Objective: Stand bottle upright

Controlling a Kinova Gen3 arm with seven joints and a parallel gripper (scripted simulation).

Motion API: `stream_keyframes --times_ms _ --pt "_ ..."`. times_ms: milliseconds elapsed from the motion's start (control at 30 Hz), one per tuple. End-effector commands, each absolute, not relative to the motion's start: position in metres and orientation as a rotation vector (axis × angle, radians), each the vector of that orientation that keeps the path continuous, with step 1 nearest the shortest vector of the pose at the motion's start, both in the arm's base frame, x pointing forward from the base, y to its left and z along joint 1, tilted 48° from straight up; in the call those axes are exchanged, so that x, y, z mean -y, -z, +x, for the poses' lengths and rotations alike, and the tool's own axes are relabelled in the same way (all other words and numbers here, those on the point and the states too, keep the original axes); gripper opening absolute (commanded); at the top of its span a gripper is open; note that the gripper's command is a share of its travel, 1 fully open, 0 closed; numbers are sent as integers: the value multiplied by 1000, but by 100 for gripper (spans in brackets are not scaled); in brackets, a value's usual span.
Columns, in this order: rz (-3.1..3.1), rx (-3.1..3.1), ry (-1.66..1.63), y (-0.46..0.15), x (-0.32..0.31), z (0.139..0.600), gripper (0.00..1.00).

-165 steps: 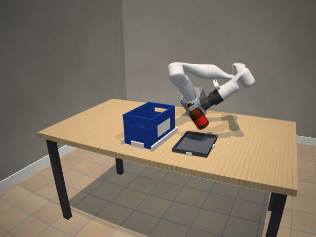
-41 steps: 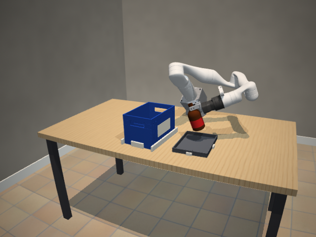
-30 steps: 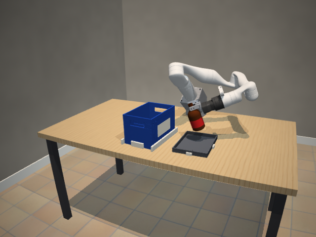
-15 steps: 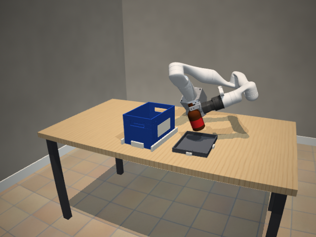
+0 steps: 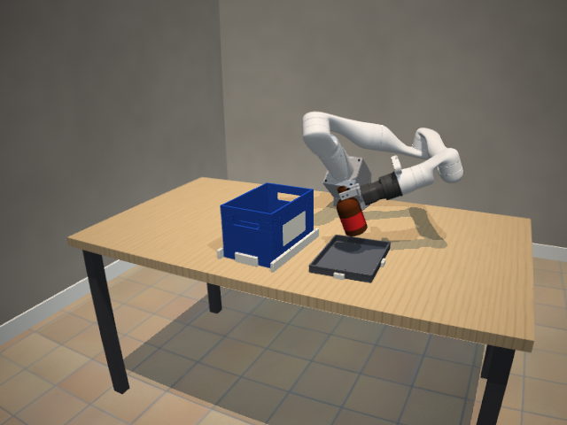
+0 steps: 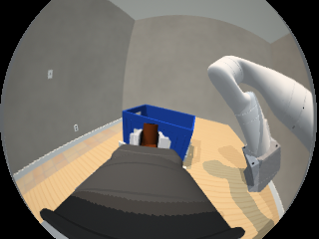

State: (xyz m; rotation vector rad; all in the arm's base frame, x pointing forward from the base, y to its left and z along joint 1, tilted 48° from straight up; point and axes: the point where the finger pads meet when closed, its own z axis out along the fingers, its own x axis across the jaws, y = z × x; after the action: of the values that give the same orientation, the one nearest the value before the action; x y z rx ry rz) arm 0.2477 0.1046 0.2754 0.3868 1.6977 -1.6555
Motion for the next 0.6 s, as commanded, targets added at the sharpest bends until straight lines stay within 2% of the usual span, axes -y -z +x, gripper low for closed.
stream_keyframes --times_ms 0,567 --pt "393 -1687 1657 -275 -105 248 0" --pt "393 -1687 1657 -266 -102 258 0"
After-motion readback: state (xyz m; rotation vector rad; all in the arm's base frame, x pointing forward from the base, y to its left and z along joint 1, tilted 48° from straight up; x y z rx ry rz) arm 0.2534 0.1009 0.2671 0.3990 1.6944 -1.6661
